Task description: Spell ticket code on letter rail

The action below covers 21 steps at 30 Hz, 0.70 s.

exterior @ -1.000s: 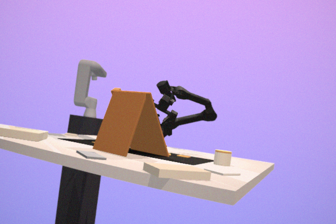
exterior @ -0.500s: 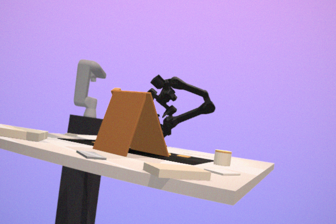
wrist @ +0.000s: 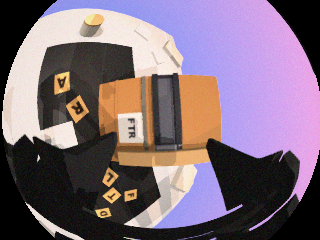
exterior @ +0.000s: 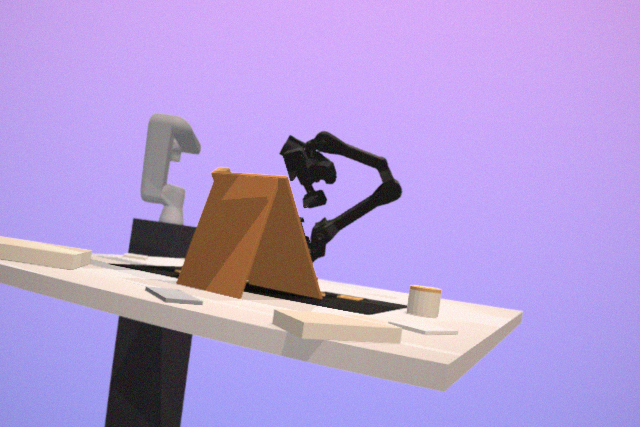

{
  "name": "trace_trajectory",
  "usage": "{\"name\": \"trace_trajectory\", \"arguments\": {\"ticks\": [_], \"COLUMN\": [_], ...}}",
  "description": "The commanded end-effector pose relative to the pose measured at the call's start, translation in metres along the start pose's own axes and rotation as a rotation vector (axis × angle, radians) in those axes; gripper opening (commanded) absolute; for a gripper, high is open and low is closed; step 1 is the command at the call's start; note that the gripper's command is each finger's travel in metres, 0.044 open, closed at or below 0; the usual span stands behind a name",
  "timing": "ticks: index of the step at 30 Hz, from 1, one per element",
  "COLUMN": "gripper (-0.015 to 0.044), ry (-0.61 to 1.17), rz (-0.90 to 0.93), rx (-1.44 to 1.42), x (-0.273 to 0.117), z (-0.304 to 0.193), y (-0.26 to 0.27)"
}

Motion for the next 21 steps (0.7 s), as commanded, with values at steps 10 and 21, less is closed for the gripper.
{"name": "trace_trajectory", "arguments": {"ticks": [10,21], "gripper": [0.0440,0.0440], "ry": [-0.014,0.205], "rz": [-0.019,0.028], "rx": [-0.058,-0.047], "x": [-0.004,0.014], "z": [0.000,0.075], "y": [-0.005,-0.001]}}
Point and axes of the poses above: the point midway between the two fingers, 35 mm back from their tips, its own x axis out along the fingers, its own y axis across the jaws, z = x × y, the point moved 7 cm from there along -x, back along the fingers, and after that the axes turned 3 degrees about -x, right-handed, at the moved point
